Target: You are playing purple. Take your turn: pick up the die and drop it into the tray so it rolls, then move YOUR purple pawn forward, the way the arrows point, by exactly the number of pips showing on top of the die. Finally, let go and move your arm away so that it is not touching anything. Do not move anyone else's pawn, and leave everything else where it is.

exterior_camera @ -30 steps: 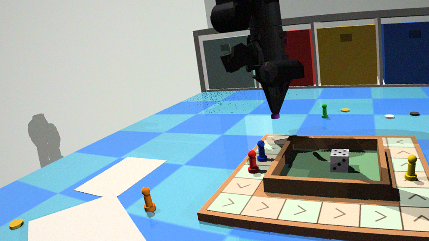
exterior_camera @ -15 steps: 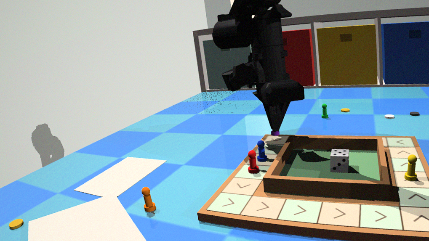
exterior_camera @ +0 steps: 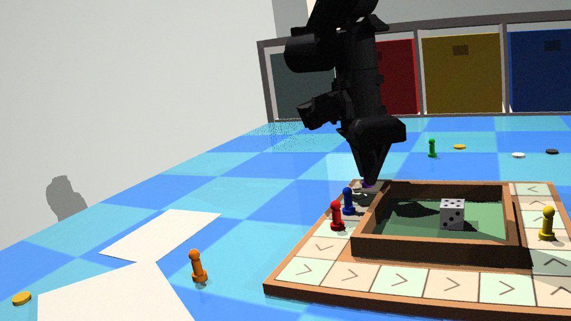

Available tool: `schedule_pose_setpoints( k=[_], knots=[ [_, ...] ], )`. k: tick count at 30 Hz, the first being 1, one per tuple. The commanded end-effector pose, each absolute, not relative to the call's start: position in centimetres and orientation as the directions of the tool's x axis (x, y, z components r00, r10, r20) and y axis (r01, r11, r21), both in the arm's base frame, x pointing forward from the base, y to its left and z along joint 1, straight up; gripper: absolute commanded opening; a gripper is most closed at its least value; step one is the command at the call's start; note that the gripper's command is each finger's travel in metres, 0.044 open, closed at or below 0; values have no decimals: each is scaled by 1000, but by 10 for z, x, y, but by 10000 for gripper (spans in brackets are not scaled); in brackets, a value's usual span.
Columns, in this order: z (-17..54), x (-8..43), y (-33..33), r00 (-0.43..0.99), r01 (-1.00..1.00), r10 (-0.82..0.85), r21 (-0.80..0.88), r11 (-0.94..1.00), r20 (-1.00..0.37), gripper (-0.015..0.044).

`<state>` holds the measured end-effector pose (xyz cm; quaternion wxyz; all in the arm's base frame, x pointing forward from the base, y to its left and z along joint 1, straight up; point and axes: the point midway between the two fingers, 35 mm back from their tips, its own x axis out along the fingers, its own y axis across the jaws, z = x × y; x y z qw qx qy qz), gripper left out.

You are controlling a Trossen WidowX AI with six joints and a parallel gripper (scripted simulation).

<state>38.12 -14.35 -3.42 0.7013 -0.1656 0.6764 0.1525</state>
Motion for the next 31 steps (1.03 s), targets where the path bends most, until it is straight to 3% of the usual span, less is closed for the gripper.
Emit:
schedule_pose_setpoints(
  k=[1,8,13,24,25,31],
  knots=[
    [-31,381,-144,39,-438,-11,-27,899,-999,262],
    [16,379,-143,41,-434,-12,-29,901,-999,440],
    [30,368,-130,40,-397,-11,-26,917,-999,440],
    [91,255,-51,31,-117,-4,-7,993,-1000,440],
    [85,286,-66,43,-187,-5,-13,982,-999,440],
    [85,286,-66,43,-187,-5,-13,982,-999,440]
  ],
)
